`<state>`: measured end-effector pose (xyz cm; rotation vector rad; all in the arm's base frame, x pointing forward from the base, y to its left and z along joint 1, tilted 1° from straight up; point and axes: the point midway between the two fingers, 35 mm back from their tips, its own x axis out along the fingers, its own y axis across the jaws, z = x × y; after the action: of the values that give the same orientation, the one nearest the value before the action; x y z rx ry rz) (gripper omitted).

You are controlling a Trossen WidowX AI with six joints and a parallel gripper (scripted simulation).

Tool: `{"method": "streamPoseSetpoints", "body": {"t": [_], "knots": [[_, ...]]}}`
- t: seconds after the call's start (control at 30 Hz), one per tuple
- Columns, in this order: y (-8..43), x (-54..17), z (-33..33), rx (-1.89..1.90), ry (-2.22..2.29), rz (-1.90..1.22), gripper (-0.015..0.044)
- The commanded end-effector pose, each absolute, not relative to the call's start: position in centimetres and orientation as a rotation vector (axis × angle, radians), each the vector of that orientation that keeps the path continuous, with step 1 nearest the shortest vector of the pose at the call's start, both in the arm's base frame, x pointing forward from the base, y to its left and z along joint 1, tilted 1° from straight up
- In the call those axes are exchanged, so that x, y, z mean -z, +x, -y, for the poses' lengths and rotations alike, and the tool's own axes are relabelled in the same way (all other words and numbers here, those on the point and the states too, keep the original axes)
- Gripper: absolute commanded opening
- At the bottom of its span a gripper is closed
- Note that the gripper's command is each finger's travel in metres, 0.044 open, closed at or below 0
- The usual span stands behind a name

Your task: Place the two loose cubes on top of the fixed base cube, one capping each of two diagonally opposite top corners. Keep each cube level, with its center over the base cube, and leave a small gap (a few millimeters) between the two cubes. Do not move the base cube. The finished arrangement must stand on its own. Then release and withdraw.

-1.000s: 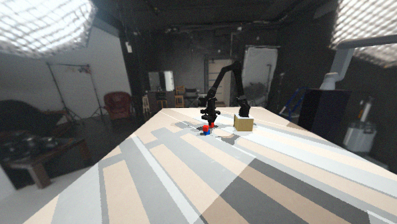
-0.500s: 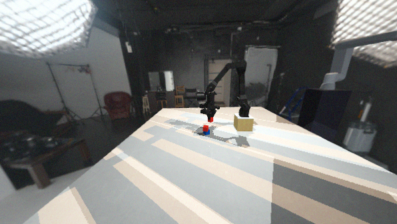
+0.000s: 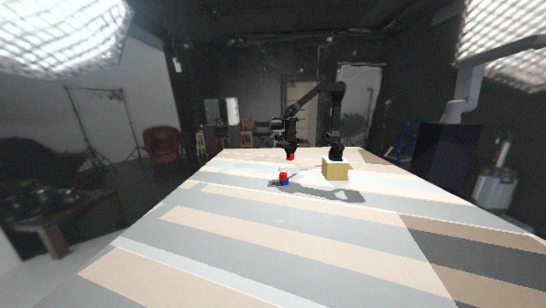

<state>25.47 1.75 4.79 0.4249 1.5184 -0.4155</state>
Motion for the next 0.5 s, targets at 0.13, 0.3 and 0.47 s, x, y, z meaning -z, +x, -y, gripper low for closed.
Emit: {"method": "streamPoseSetpoints", "body": {"t": [0.13, 0.3, 0.47], "knots": [[25.4, -5.7, -2.0, 0.374, 0.381, -1.527, 0.0105], [25.7, -5.6, -2.8, 0.215, 0.221, -1.548, 0.0105], [26.1, -5.6, -3.7, 0.055, 0.061, -1.558, 0.0105]]}}
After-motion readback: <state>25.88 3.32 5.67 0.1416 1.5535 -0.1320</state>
